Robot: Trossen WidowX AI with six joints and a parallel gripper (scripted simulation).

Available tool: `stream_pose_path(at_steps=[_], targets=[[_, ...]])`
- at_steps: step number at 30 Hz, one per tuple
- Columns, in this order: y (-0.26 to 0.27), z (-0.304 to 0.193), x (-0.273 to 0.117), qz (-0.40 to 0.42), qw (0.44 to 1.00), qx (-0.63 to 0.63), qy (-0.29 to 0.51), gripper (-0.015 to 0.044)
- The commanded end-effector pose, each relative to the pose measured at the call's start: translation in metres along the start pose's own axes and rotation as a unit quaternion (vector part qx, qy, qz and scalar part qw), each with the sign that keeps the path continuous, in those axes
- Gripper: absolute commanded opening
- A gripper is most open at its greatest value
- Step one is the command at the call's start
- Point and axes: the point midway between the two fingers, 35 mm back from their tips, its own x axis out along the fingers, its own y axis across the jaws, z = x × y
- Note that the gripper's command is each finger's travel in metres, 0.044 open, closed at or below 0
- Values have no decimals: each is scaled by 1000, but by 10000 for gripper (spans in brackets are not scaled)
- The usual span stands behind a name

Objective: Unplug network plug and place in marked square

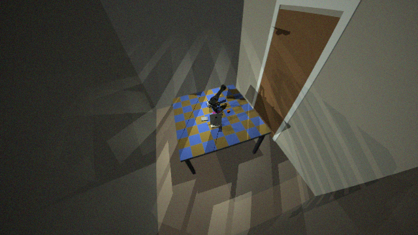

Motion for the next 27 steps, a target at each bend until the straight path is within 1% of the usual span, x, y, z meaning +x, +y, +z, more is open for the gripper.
stream_pose_path(at_steps=[1,27], targets=[[-3,0,-4,-3,1000,-5,0,156],[-10,-2,-25,-1,1000,-4,2,156]])
